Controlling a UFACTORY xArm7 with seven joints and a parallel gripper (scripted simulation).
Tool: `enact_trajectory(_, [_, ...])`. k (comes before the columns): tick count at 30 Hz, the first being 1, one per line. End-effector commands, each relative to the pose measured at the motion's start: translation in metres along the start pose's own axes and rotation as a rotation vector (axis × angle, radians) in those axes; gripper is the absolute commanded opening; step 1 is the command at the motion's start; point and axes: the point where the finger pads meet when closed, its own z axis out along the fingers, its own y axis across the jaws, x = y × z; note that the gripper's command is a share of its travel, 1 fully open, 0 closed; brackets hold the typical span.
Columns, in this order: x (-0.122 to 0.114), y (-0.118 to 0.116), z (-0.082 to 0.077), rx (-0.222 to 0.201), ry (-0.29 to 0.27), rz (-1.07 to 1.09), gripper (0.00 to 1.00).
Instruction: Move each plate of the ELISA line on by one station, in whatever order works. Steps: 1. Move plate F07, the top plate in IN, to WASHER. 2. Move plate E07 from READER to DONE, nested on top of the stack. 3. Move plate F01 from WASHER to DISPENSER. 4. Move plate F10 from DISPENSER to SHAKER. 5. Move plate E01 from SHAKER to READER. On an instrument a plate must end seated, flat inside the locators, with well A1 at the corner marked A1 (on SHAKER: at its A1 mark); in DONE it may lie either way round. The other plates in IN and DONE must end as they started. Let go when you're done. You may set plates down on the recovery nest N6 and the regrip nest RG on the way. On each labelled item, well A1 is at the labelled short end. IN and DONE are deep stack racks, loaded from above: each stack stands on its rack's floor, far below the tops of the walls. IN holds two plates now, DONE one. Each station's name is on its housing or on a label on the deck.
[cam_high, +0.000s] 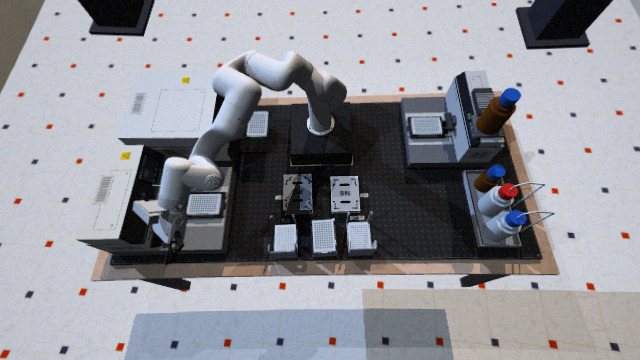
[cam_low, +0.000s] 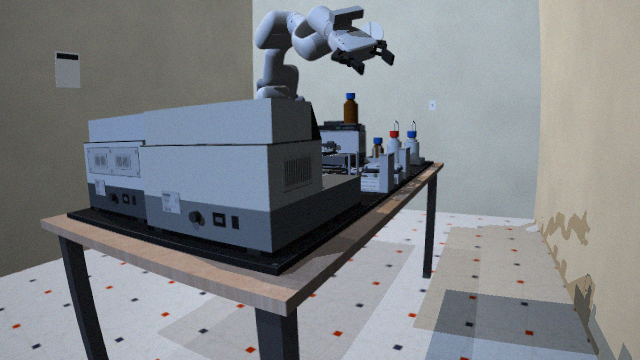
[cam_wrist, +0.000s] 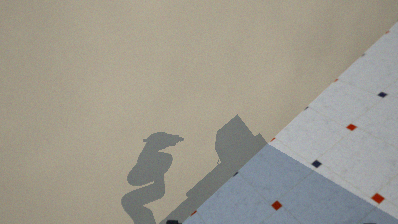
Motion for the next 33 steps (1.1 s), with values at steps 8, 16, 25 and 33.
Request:
enact_trajectory(8, [-0.022, -0.006, -0.017, 0.028, -0.239, -0.263, 1.00])
enact_trajectory(16, [-0.039, -0.009, -0.027, 0.045, -0.403, -0.437, 1.00])
enact_trajectory(25, [-0.065, -0.013, -0.041, 0.071, -0.649, -0.699, 1.00])
enact_trajectory(33, [-0.083, -0.016, -0.051, 0.089, -0.813, -0.873, 1.00])
